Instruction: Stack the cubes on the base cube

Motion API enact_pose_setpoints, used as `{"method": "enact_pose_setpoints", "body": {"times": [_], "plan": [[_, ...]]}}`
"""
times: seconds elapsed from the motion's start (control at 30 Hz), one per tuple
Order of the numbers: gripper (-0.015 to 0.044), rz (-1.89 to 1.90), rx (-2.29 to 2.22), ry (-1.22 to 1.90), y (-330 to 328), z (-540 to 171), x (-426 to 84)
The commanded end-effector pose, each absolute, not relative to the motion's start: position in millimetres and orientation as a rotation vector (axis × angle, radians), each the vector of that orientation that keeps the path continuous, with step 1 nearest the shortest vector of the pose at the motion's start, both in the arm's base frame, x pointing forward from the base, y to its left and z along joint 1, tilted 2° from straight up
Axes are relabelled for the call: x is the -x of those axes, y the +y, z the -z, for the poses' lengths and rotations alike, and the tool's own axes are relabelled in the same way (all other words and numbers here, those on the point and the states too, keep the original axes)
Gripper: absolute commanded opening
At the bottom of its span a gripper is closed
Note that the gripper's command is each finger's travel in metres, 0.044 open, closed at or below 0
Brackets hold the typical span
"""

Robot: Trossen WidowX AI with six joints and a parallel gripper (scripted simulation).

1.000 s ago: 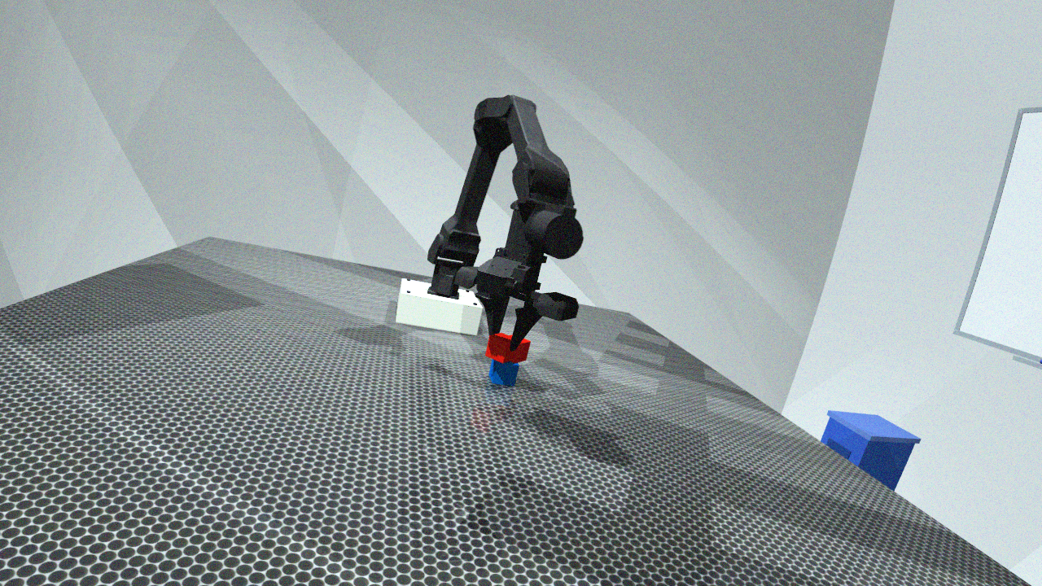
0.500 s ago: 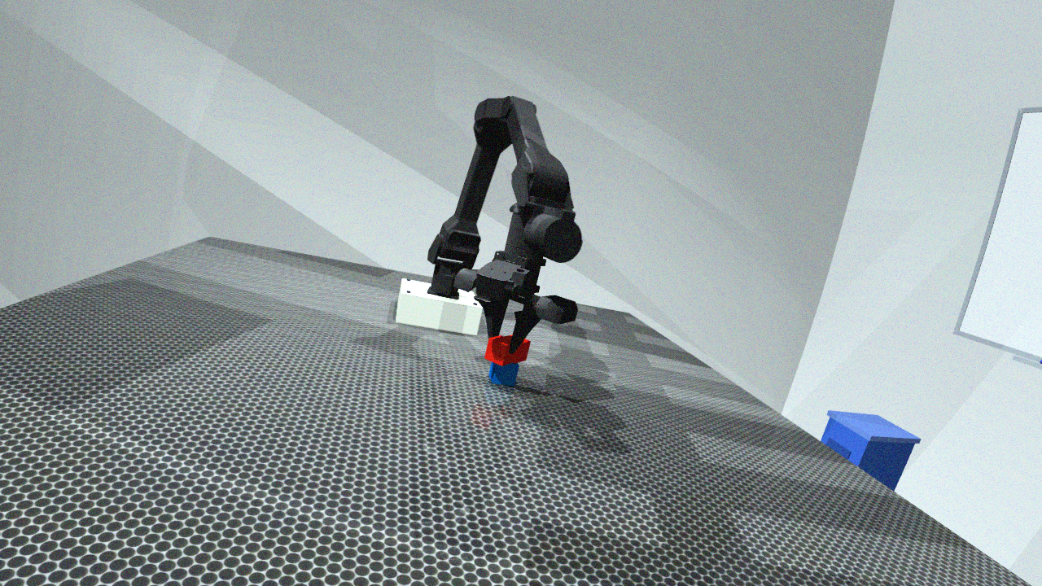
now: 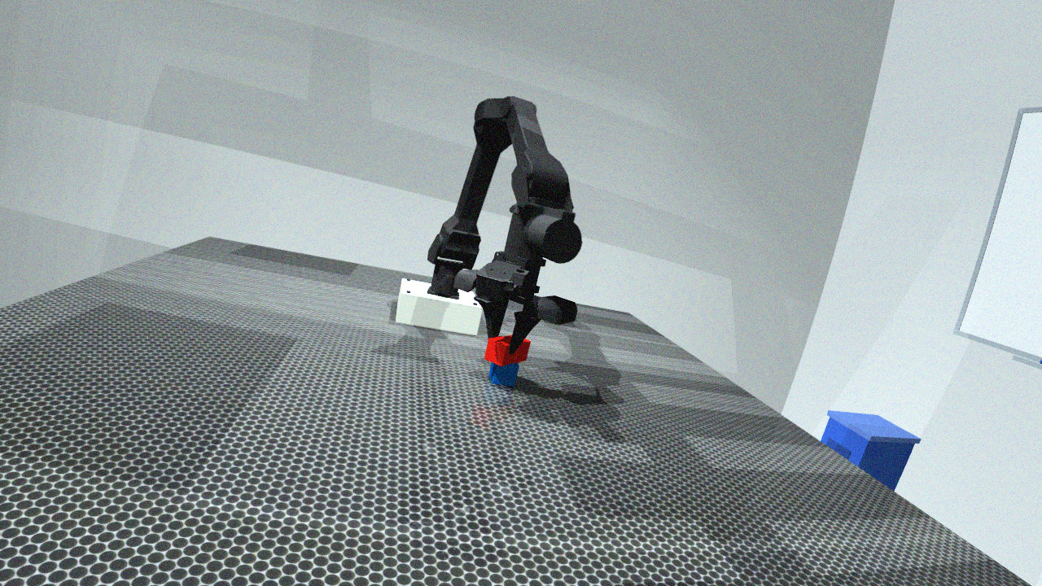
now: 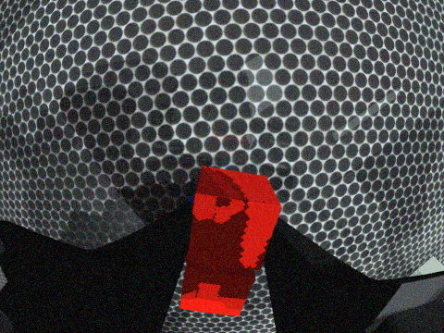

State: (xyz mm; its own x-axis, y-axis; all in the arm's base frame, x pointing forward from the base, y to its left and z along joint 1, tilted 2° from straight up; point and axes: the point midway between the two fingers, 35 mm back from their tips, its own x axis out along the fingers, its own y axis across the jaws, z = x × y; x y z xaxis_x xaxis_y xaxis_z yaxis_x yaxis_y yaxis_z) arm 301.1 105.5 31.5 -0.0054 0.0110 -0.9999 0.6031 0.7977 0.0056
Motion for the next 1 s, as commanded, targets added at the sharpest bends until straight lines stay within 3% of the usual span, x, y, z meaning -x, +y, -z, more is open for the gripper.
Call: {"method": "enact_pose_setpoints", "body": {"times": [0.0, 0.03, 0.97], "plan": [[0.0184, 0.497, -0.513, 1.522, 105.8, -30.7, -300.7], [0.0205, 0.497, -0.513, 1.522, 105.8, -30.7, -300.7], [0.0205, 0.500, -0.514, 1.519, 105.2, -58.5, -301.3]]}}
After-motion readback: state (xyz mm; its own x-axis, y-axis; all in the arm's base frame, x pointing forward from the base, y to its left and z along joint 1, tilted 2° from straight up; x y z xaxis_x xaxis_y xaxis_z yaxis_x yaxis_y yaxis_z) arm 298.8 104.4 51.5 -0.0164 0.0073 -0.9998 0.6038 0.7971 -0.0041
